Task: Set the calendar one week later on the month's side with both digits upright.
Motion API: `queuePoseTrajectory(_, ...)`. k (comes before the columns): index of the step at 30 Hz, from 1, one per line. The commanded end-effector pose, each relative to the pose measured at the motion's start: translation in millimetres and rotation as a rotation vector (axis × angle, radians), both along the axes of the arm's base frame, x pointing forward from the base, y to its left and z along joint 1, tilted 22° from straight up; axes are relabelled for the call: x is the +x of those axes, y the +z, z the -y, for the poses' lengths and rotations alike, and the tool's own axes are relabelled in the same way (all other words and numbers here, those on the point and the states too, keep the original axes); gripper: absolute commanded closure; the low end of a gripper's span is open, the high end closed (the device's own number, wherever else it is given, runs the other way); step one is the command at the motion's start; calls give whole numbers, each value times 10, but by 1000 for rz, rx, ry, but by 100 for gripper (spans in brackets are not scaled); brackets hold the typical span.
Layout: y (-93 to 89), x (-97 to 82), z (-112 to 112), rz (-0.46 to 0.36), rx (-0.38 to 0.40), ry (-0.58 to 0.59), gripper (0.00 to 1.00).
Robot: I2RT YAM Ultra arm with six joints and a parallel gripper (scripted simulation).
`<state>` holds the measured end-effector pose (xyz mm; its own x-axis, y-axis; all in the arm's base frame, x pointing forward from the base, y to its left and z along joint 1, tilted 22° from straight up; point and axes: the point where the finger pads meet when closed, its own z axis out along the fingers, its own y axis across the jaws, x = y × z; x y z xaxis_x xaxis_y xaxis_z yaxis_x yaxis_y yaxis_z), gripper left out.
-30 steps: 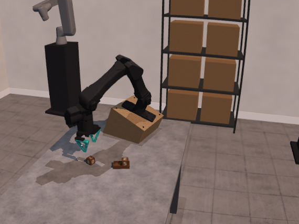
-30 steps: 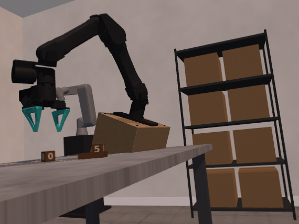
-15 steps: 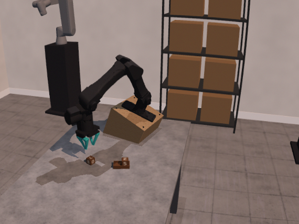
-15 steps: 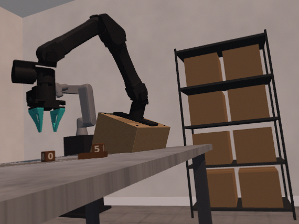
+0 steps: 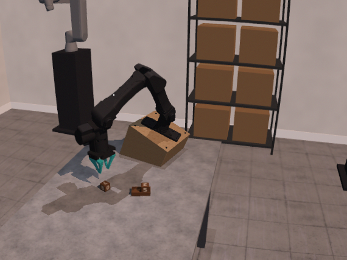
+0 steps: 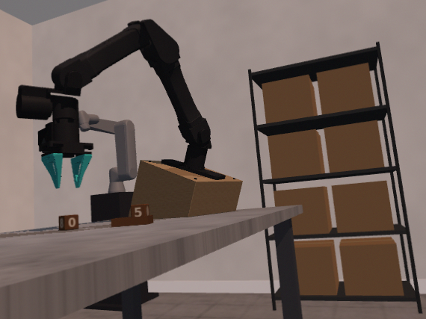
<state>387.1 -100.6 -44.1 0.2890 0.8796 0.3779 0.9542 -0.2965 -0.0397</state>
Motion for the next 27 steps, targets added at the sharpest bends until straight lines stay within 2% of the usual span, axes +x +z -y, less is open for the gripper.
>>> queuePoseTrajectory(1,32,20,39,12,-6,-7,53)
queuePoseTrajectory(27,6,23,28,12,-6,-8,53)
